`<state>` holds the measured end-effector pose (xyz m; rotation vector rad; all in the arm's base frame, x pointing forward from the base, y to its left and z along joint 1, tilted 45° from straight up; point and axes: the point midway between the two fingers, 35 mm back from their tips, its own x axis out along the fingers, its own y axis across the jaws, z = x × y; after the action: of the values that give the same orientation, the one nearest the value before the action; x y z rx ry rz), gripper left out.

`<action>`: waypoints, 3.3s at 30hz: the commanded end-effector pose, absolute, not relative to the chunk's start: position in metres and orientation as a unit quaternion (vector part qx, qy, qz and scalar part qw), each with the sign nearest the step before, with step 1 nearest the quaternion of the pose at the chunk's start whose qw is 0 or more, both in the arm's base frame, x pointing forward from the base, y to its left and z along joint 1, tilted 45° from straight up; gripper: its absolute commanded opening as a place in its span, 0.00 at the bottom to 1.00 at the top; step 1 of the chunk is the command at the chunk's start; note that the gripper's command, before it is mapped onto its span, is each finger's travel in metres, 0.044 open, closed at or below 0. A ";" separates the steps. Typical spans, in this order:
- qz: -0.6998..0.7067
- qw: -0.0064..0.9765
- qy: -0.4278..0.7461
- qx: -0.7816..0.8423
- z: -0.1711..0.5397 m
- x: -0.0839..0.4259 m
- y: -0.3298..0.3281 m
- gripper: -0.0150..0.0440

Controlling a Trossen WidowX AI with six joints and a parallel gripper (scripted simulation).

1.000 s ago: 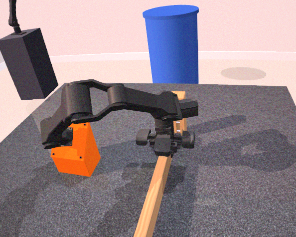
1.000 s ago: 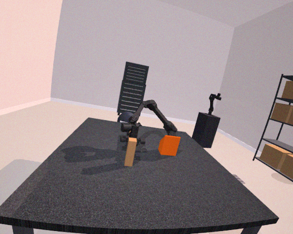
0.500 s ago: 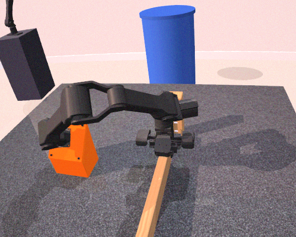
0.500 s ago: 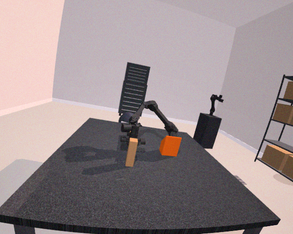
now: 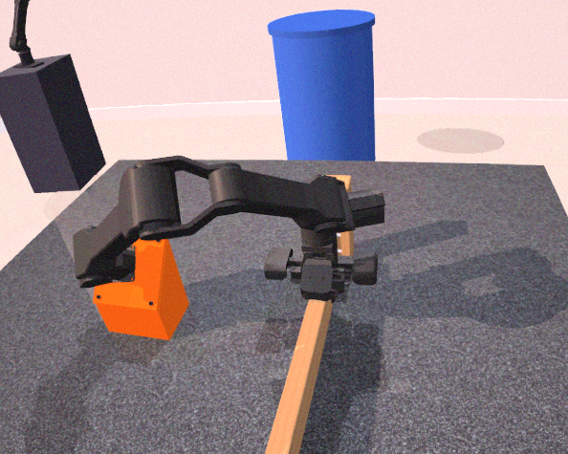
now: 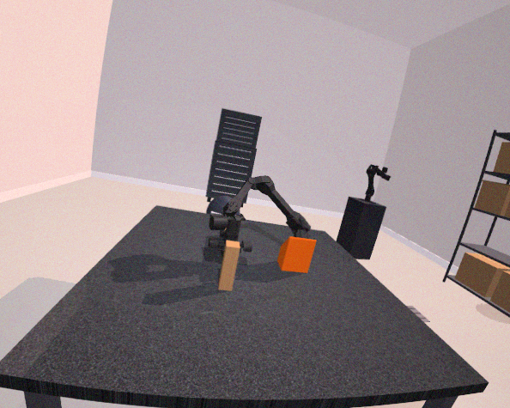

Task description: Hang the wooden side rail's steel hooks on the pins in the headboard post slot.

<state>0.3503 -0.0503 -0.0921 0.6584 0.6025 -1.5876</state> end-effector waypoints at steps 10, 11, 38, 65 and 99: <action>-0.685 0.618 0.258 0.286 -0.090 0.362 -0.053 0.25; -0.685 0.618 0.258 0.286 -0.090 0.363 -0.053 0.25; -0.685 0.618 0.259 0.286 -0.091 0.357 -0.050 0.25; -0.685 0.618 0.259 0.286 -0.088 0.358 -0.047 0.25; -0.685 0.618 0.259 0.286 -0.084 0.358 -0.043 0.25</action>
<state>0.3551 -0.0464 -0.0860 0.6574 0.5970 -1.5880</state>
